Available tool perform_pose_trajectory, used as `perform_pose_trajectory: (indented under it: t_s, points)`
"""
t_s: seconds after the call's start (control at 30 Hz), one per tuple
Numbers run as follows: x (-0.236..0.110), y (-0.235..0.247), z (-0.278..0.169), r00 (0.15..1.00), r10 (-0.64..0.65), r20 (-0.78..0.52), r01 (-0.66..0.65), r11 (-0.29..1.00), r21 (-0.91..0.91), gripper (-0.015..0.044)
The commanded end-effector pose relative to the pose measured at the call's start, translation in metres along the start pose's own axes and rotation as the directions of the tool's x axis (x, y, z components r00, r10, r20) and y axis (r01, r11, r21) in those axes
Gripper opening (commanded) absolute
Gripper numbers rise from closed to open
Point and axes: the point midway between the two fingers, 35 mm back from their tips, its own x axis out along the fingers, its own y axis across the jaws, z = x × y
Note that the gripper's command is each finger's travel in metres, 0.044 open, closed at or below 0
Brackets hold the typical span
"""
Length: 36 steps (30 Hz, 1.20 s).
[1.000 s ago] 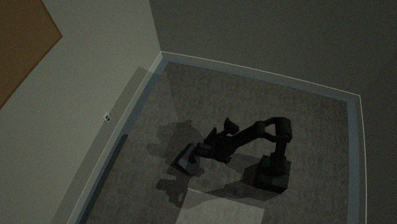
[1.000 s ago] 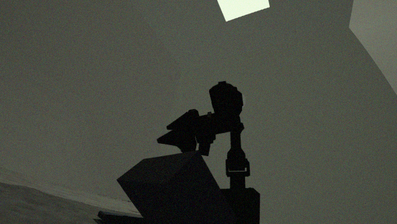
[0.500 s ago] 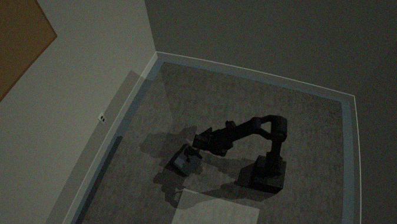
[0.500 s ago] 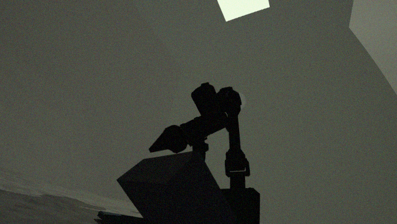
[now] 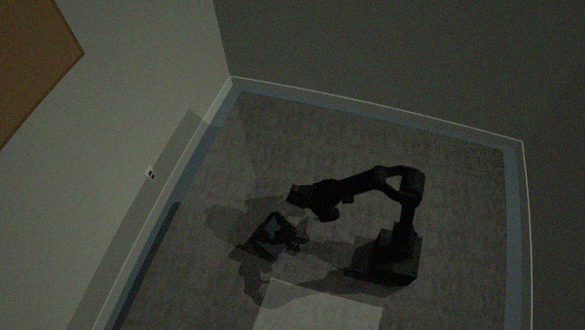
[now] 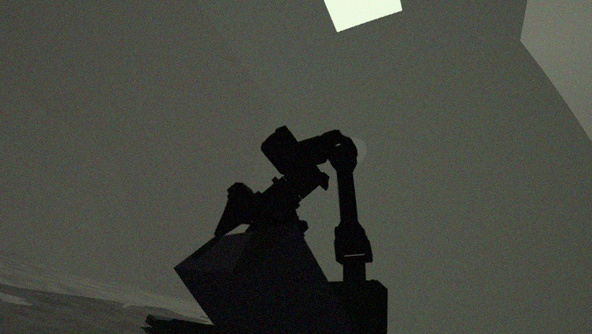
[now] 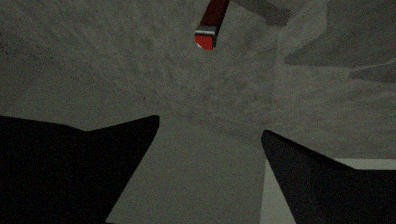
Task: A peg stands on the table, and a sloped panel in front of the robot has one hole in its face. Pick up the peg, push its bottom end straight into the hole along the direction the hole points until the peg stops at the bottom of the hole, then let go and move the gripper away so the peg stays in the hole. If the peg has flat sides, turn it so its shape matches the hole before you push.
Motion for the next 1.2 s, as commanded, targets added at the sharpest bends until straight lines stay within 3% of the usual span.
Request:
perform_pose_trajectory:
  t_s: [0.0,0.57,1.17]
  points:
    - [0.004,0.001,0.001,0.997,-0.006,0.078,-0.004,0.991,0.136,0.044]
    - [0.018,0.013,0.015,0.928,-0.03,0.37,-0.197,0.806,0.558,0.044]
    - [0.019,0.022,0.024,0.77,-0.111,0.629,-0.552,0.38,0.742,0.044]
